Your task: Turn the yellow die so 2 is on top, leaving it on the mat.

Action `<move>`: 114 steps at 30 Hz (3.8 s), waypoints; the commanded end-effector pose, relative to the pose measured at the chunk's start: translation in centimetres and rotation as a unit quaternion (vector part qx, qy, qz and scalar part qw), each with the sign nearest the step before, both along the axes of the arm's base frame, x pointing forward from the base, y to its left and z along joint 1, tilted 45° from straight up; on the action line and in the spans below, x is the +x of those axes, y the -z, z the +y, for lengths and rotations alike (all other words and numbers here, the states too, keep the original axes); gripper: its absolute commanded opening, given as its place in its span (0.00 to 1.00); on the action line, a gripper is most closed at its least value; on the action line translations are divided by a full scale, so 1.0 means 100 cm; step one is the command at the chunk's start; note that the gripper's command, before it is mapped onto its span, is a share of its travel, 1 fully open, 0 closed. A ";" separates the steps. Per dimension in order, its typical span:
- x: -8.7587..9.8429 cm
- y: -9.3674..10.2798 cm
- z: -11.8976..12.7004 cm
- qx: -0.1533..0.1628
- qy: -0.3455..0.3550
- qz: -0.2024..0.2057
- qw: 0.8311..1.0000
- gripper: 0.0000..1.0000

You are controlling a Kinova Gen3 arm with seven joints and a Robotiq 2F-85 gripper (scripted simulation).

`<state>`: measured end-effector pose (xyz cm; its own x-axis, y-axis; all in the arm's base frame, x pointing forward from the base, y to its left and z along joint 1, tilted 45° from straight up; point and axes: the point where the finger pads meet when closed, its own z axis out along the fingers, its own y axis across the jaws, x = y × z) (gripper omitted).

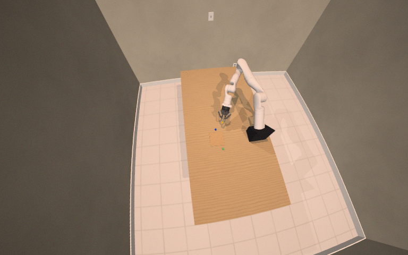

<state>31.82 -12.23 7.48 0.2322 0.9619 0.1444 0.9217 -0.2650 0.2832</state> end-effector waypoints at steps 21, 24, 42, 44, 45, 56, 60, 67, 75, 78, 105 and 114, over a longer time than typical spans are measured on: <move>-0.001 -0.001 -0.009 0.086 -0.013 -0.021 0.996 0.11; -0.001 -0.001 -0.009 0.087 -0.013 -0.021 0.996 0.11; -0.001 0.014 -0.024 0.088 -0.013 -0.021 0.996 0.11; -0.001 0.016 -0.027 0.088 -0.013 -0.021 0.996 0.11; -0.001 0.016 -0.027 0.088 -0.013 -0.021 0.996 0.11; -0.001 0.045 -0.056 0.088 -0.013 -0.021 0.996 0.11; -0.002 0.051 -0.061 0.088 -0.013 -0.021 0.996 0.11; -0.002 0.053 -0.064 0.088 -0.013 -0.021 0.996 0.11; -0.002 0.053 -0.064 0.088 -0.013 -0.021 0.996 0.11; -0.002 0.053 -0.064 0.088 -0.013 -0.021 0.996 0.11; -0.002 0.053 -0.064 0.088 -0.013 -0.021 0.996 0.11; -0.002 0.054 -0.065 0.088 -0.013 -0.021 0.996 0.11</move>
<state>31.58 -18.39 2.16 0.2038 0.9233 0.3256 0.9169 -0.2966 0.2671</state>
